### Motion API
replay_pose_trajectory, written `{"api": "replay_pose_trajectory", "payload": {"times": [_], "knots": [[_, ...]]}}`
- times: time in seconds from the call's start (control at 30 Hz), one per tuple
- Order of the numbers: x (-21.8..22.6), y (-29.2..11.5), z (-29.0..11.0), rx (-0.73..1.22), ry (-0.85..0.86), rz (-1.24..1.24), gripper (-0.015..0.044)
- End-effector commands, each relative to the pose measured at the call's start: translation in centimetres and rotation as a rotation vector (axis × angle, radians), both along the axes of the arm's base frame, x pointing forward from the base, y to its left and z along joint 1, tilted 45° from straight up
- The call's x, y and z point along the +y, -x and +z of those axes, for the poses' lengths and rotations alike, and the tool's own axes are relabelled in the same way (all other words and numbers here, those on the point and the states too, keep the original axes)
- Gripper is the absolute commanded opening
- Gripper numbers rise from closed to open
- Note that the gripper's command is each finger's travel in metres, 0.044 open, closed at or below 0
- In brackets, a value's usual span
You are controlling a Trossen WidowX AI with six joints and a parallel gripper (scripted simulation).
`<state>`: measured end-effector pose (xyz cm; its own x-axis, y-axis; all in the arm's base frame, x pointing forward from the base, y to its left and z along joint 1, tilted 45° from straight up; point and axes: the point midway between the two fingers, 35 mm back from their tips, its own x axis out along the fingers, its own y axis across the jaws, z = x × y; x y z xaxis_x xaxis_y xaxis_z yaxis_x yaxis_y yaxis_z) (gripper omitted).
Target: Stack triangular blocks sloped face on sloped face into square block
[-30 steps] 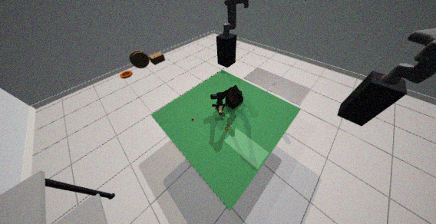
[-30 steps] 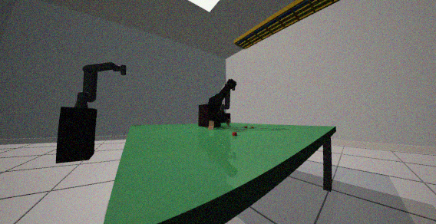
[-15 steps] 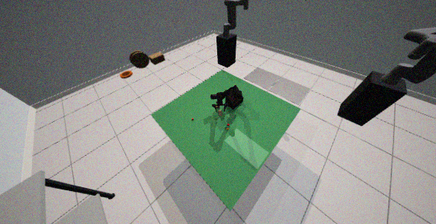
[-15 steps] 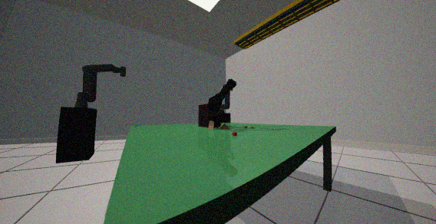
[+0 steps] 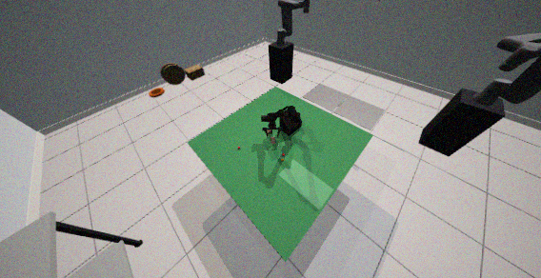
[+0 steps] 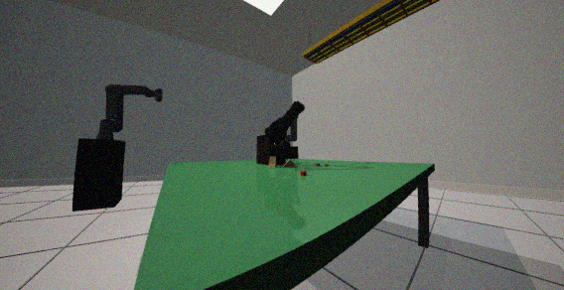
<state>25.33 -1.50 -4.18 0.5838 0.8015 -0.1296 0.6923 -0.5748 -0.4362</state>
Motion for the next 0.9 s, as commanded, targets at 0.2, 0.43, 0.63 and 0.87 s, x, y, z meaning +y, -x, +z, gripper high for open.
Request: {"api": "replay_pose_trajectory", "payload": {"times": [0.2,0.43,0.63,0.87], "knots": [[-5.5,0.3,5.3,-0.086,0.063,0.016,0.0440],[-5.5,0.6,6.8,-0.031,-0.016,0.015,0.0440],[-5.5,0.6,6.8,-0.031,-0.016,0.015,0.0440],[-5.5,0.6,6.8,-0.031,-0.016,0.015,0.0440]]}}
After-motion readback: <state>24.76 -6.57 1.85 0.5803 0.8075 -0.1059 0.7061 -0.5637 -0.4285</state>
